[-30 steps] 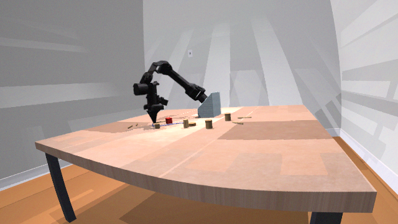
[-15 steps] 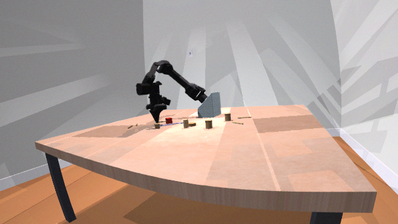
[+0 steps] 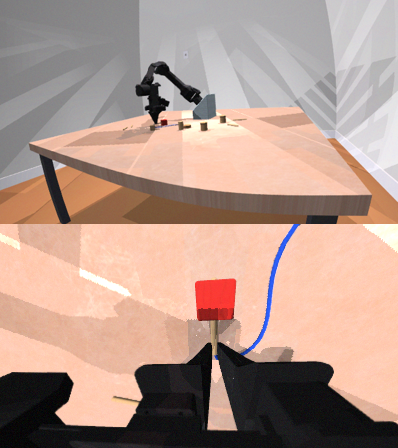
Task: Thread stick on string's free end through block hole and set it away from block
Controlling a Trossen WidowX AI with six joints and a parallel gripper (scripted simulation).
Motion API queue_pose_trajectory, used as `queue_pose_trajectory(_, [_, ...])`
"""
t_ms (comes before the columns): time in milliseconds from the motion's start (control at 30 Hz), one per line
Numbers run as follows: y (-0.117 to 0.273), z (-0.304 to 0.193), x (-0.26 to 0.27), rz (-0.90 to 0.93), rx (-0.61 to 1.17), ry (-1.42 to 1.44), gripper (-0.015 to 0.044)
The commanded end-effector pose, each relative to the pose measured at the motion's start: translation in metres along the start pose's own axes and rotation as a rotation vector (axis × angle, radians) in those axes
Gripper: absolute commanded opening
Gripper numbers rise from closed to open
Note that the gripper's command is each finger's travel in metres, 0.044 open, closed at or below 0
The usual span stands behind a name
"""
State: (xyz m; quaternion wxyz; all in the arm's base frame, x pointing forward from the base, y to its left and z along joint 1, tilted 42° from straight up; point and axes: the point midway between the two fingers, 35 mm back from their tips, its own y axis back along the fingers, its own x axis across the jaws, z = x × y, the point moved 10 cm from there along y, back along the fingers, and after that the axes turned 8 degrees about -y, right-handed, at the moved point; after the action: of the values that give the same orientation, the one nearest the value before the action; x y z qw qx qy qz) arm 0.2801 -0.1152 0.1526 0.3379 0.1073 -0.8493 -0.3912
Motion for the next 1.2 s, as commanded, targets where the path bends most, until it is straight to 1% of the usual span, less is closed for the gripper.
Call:
queue_pose_trajectory(0, [-0.001,0.006,0.001,0.006,0.002,-0.004,0.0000])
queue_pose_trajectory(467, [0.000,0.024,0.003,0.006,0.001,-0.003,0.0000])
queue_pose_trajectory(600, [0.000,0.022,0.003,0.001,-0.002,0.002,0.0105])
queue_pose_trajectory(633, [0.000,0.022,0.003,0.001,-0.002,0.002,0.0121])
queue_pose_trajectory(700, [0.000,0.022,0.003,0.001,-0.002,0.002,0.0121])
queue_pose_trajectory(767, [0.010,0.021,0.001,-0.001,-0.003,0.002,0.0121])
queue_pose_trajectory(867, [0.056,0.019,0.000,-0.004,-0.006,0.002,0.0121])
queue_pose_trajectory(933, [0.077,0.020,0.001,-0.003,-0.005,0.002,0.0121])
queue_pose_trajectory(1167, [0.078,0.020,0.000,-0.017,0.006,-0.009,0.0121])
